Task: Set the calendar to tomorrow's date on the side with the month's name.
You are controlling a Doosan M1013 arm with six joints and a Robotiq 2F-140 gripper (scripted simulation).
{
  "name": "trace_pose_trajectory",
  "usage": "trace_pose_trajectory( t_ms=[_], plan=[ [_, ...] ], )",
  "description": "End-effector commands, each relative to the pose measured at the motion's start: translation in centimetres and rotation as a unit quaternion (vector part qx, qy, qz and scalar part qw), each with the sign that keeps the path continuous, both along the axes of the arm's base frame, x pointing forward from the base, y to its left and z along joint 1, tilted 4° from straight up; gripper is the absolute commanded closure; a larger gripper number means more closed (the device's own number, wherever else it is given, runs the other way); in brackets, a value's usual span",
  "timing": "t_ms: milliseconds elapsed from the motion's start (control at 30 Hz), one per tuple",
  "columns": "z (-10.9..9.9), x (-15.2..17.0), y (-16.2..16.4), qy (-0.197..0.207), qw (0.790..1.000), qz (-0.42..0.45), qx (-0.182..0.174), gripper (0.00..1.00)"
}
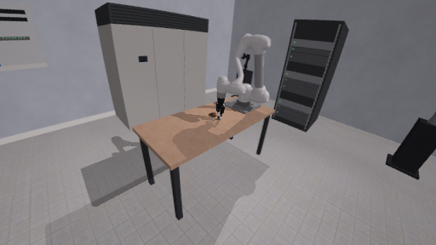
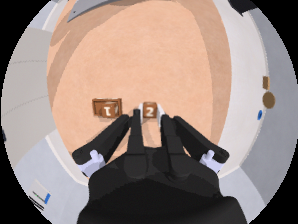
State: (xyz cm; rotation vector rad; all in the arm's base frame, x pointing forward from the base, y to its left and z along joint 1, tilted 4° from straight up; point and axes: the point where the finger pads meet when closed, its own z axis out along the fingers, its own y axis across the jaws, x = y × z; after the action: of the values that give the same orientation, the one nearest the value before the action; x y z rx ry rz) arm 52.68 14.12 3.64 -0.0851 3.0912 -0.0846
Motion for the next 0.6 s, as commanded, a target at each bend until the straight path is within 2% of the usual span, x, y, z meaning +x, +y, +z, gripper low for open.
trace_pose_trajectory(
  t_ms=[0, 567],
  plan=[
    [-0.07, 0.0, 0.0, 0.0, 1.0, 0.0, 0.0, 0.83],
    [-0.23, 0.01, -0.01, 0.0, 1.0, 0.0, 0.0, 0.83]
  ],
)
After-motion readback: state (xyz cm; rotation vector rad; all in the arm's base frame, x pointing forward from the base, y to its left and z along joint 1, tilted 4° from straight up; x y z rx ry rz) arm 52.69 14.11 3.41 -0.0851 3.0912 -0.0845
